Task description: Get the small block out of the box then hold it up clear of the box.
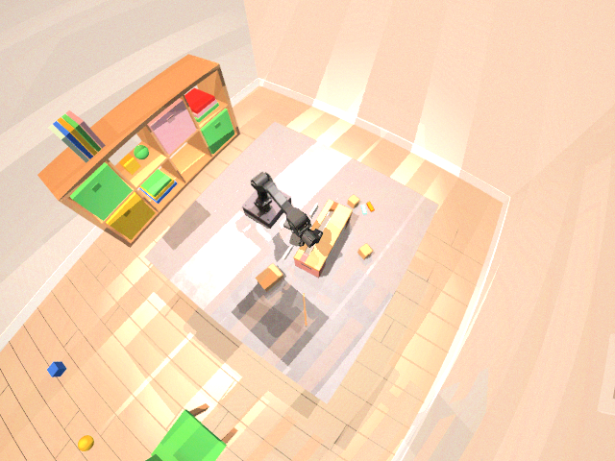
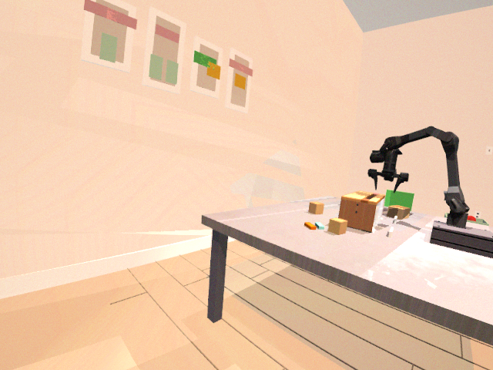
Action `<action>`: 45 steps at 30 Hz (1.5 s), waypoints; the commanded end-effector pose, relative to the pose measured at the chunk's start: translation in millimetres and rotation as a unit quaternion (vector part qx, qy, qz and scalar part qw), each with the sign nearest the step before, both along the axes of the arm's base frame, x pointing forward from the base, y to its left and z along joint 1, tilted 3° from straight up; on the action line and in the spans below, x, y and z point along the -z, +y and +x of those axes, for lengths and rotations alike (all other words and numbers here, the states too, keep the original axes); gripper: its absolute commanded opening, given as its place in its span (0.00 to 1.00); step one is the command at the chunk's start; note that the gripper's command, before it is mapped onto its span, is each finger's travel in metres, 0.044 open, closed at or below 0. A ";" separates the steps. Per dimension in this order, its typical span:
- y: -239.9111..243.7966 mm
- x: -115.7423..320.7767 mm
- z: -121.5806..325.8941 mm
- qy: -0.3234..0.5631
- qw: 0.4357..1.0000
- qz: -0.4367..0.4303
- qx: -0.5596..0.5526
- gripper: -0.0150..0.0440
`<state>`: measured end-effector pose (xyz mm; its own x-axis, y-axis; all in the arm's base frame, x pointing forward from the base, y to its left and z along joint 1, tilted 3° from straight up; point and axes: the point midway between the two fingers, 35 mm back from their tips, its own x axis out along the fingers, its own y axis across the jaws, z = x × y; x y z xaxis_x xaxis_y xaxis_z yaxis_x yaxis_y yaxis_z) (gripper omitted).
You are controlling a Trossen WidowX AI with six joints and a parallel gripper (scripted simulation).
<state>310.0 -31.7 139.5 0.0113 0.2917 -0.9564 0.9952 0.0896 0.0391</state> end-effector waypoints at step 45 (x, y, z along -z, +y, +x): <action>-5.1 74.7 6.1 0.002 1.000 -0.003 -0.005 0.93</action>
<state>316.5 -35.9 70.1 0.0054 0.2904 -0.9569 0.9950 0.0943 0.0343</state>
